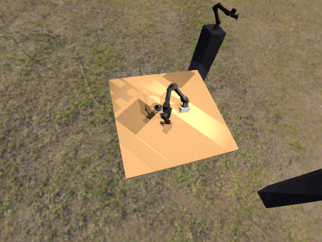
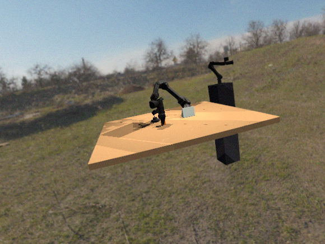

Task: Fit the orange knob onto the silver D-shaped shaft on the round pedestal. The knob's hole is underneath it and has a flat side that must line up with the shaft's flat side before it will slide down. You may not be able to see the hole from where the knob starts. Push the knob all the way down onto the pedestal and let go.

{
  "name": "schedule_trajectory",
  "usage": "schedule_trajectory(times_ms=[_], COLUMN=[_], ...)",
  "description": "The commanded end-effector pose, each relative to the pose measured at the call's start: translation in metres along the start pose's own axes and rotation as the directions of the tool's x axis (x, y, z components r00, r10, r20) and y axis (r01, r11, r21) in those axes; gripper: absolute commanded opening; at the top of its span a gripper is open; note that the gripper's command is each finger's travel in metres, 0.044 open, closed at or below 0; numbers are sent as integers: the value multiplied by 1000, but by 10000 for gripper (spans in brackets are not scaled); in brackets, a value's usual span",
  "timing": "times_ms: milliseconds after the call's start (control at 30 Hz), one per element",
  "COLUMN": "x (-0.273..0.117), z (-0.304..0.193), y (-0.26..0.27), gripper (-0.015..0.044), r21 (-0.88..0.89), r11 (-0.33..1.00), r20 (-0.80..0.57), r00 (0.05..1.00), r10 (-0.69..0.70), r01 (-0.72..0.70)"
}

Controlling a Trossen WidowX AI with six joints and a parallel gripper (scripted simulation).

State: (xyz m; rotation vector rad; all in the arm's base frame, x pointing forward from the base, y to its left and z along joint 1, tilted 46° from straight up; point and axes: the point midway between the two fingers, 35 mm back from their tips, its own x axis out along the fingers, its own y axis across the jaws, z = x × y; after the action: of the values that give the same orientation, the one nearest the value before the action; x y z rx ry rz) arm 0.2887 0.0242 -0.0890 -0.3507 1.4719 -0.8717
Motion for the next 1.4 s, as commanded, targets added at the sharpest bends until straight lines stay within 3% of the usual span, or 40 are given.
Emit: schedule_trajectory(times_ms=[0,200,367,567,1367], x=[1,1,1,-9,-85], z=[0,0,0,2,9], y=[0,0,0,2,9], gripper=[335,177,144,0,0], r21=[-5,-5,-5,-5,-12], r11=[1000,1000,1000,1000,1000], r20=[5,5,5,5,5], r00=[1000,1000,1000,1000,1000], r10=[-3,-3,-3,-1,9], r01=[3,3,3,1,-9])
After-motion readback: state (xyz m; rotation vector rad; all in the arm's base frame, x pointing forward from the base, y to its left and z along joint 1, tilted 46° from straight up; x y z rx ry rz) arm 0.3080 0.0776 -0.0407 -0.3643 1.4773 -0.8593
